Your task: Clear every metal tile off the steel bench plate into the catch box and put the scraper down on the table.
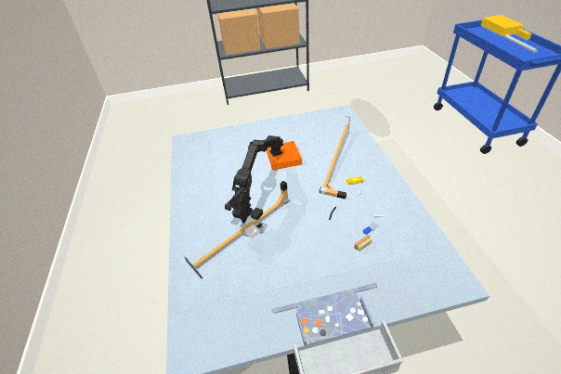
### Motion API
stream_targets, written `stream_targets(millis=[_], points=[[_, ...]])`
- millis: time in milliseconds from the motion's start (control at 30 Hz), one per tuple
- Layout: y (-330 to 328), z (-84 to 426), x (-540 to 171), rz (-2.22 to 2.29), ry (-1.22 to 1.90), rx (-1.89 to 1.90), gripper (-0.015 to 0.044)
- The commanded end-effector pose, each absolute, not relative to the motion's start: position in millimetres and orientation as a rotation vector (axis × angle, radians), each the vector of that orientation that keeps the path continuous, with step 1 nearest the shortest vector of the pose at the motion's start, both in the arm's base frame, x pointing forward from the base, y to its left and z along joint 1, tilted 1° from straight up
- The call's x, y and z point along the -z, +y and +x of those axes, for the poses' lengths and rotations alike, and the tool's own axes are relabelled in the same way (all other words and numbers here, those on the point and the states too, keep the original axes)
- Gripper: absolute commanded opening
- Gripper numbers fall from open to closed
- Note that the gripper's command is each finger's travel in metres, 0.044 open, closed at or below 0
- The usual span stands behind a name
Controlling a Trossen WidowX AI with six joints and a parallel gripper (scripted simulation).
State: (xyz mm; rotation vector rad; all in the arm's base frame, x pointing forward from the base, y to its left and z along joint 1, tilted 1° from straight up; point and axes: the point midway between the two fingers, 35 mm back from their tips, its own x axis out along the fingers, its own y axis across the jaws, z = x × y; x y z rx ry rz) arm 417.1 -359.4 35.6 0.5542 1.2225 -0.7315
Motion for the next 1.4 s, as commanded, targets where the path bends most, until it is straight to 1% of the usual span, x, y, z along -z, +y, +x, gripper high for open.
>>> stream_targets(millis=[0, 267, 633, 833, 1367], points=[[-359.1, 416.8, -57.5, 0.547, 1.199, 0.733, 0.0000], [-358.6, 413.2, -74.6, 0.543, 1.188, 0.734, 0.0000], [-363.9, 378.5, -123.1, 0.542, 1.192, 0.736, 0.0000], [-364.5, 379.0, -119.0, 0.541, 1.194, 0.733, 0.0000], [-368.7, 382.0, -77.9, 0.529, 1.220, 0.705, 0.0000]])
